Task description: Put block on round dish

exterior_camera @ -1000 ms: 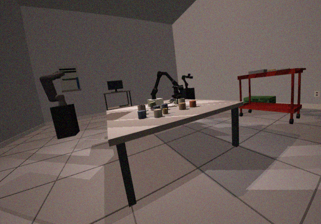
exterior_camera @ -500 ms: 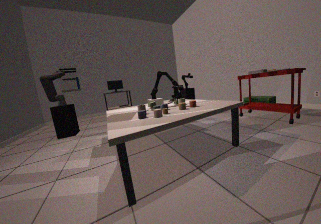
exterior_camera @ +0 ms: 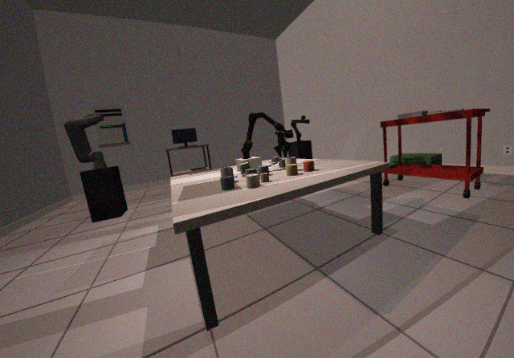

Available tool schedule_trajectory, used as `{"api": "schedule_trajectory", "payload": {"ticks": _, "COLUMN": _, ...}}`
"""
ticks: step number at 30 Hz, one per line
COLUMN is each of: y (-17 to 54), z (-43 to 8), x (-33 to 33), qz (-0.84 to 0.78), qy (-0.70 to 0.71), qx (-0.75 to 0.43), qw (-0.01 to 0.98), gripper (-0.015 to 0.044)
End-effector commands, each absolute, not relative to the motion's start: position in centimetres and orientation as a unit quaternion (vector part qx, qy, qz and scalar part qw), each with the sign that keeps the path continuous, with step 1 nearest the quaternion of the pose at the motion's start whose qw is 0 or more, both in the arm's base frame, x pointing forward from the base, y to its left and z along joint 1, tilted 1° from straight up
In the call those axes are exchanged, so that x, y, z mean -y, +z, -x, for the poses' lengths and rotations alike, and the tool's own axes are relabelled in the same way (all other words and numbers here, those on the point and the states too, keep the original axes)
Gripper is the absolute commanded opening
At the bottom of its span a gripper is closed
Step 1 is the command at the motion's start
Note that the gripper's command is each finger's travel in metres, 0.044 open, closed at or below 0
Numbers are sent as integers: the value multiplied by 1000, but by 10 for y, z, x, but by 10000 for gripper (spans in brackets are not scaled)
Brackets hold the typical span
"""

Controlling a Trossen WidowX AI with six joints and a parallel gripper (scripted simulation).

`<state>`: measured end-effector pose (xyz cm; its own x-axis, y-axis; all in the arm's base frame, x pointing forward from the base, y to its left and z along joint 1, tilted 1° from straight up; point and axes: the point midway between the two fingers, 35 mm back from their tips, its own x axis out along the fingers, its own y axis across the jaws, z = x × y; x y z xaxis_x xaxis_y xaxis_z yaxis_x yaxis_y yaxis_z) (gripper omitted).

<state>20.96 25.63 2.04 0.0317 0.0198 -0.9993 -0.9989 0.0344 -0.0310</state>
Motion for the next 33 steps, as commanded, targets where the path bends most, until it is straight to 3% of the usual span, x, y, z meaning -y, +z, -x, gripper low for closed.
{"api": "schedule_trajectory", "payload": {"ticks": 1, "y": 27, "z": -215, "x": -254, "qz": 495, "qy": 476, "qx": -498, "qw": 529, "gripper": 335}}
{"api": "schedule_trajectory", "payload": {"ticks": 4, "y": 36, "z": -229, "x": -249, "qz": 496, "qy": 454, "qx": -502, "qw": 544, "gripper": 260}}
{"api": "schedule_trajectory", "payload": {"ticks": 19, "y": 62, "z": -285, "x": -182, "qz": 383, "qy": 353, "qx": -570, "qw": 636, "gripper": 260}}
{"api": "schedule_trajectory", "payload": {"ticks": 33, "y": 78, "z": -298, "x": -137, "qz": 281, "qy": 276, "qx": -636, "qw": 663, "gripper": 260}}
